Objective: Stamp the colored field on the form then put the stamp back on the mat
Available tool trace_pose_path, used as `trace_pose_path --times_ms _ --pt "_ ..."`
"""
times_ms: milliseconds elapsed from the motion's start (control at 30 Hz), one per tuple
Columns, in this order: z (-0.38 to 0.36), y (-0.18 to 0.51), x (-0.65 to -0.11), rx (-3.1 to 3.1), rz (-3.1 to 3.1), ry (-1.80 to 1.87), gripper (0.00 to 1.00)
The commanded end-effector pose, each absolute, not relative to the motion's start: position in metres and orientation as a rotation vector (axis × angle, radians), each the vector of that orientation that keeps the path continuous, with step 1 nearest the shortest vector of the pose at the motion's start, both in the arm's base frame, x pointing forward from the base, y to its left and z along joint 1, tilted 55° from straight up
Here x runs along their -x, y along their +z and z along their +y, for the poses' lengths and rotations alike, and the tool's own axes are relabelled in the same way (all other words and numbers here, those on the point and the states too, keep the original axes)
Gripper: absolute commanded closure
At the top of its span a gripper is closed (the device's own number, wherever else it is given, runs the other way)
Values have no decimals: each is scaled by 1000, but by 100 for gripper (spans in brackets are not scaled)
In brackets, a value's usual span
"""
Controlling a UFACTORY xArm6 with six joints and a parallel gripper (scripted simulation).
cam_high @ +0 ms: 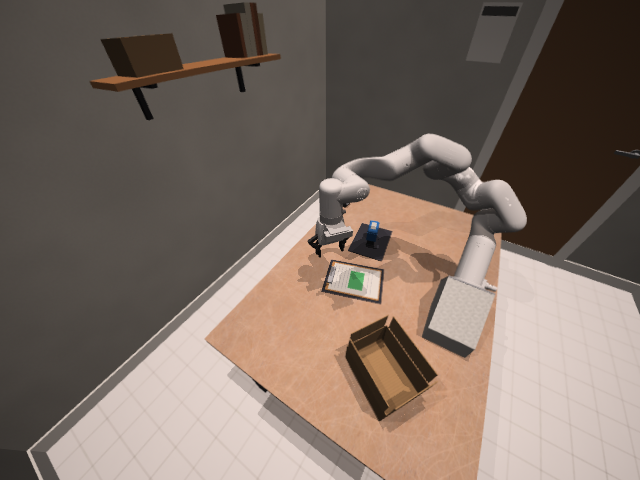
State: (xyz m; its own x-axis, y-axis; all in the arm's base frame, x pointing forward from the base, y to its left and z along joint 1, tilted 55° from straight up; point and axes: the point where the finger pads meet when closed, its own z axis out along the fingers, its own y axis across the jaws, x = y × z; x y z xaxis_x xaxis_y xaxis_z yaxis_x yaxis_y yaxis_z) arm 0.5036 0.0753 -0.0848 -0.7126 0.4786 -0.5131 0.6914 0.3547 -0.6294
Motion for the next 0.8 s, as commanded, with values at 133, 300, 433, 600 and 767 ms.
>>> trace_pose_path --times_ms 133,300,433,600,767 --pt "95 -71 -505 -1453 1985 -1121 0" --pt "96 -70 -505 -1614 1776 -1035 0" --pt "96 -70 -505 -1614 1776 -1035 9" --pt "95 -69 -504 -1614 1776 -1035 9" --pt "86 -60 -501 -1614 1775 -1035 9"
